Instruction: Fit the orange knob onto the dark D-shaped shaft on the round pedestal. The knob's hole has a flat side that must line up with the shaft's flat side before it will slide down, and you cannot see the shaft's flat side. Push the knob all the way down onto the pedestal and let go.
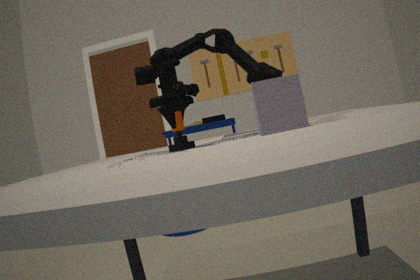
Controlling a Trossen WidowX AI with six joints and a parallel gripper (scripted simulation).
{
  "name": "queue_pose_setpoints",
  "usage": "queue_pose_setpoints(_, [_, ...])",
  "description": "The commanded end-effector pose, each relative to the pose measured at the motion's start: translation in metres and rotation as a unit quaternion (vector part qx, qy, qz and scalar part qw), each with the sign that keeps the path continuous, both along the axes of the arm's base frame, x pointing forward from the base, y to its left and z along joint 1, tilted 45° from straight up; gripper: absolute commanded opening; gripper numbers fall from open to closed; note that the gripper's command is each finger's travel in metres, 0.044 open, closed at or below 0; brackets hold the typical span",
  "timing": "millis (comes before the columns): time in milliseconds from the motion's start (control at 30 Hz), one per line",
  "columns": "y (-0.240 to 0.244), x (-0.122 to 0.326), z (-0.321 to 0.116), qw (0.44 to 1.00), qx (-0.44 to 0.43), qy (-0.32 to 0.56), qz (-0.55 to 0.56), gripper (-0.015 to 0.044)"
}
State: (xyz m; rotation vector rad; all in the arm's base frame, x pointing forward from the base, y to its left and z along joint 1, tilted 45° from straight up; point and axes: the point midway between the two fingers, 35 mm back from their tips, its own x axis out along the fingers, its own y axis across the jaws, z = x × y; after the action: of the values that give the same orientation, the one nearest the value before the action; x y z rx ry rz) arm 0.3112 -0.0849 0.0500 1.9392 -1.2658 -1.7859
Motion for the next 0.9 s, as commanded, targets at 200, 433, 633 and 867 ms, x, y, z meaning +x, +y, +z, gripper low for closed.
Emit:
queue_pose_setpoints(200, [-0.0015,0.0002,-0.0001,1.0,-0.001,0.0,0.003,0.0])
queue_pose_setpoints(433, [0.0021,0.0016,0.0028,1.0,-0.001,0.0,0.003,0.0])
queue_pose_setpoints(633, [0.0027,0.0027,0.0023,0.996,0.008,0.059,0.062,0.0])
queue_pose_setpoints(867, [0.0019,0.0025,0.0009,0.994,0.01,0.073,0.077,0.0])
